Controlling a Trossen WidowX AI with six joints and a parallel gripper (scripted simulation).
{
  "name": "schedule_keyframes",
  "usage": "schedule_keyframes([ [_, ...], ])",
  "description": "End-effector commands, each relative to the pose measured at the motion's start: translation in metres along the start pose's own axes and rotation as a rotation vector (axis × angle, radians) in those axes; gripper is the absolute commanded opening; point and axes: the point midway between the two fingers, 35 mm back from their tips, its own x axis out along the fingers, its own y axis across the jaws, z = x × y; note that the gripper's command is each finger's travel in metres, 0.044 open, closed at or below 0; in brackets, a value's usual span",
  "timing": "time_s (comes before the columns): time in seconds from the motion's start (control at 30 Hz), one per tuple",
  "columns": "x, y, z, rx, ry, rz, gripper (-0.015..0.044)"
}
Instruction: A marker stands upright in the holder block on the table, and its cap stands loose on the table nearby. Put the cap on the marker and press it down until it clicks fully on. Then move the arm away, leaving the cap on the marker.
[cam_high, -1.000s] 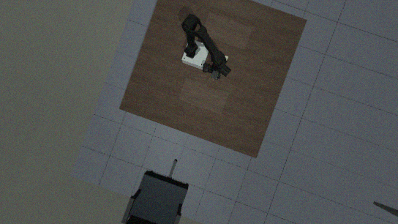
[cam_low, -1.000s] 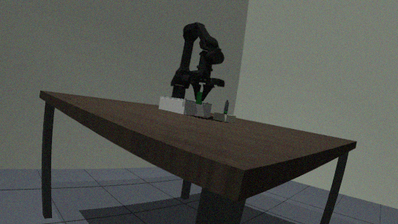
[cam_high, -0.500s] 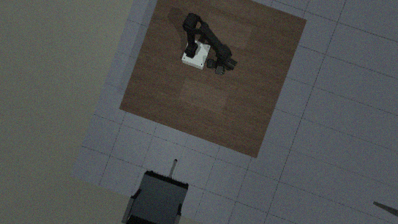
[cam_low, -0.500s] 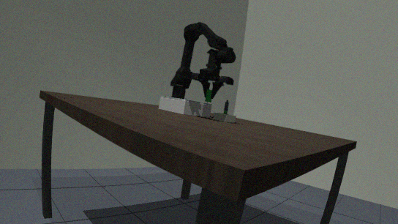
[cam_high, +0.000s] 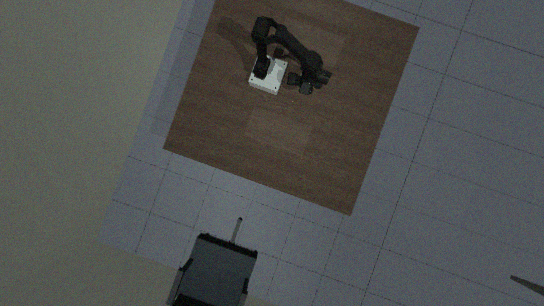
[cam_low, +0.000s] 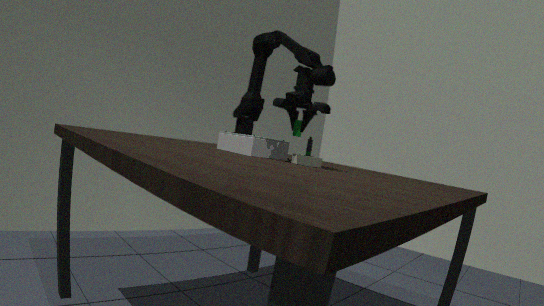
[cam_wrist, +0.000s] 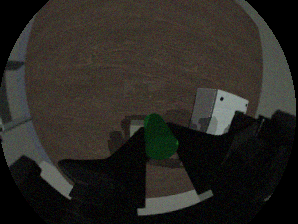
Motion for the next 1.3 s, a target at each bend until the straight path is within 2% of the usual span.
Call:
schedule_keyframes([
  [0.0,-0.005,0.006,-0.011,0.003,0.006,0.006,0.0],
  [0.63,-0.026,0.019,-0.068,0.003,0.012,0.006,0.0],
  [1.27,-0.01,0.02,-0.07,0.003,0.013,0.006,0.0],
])
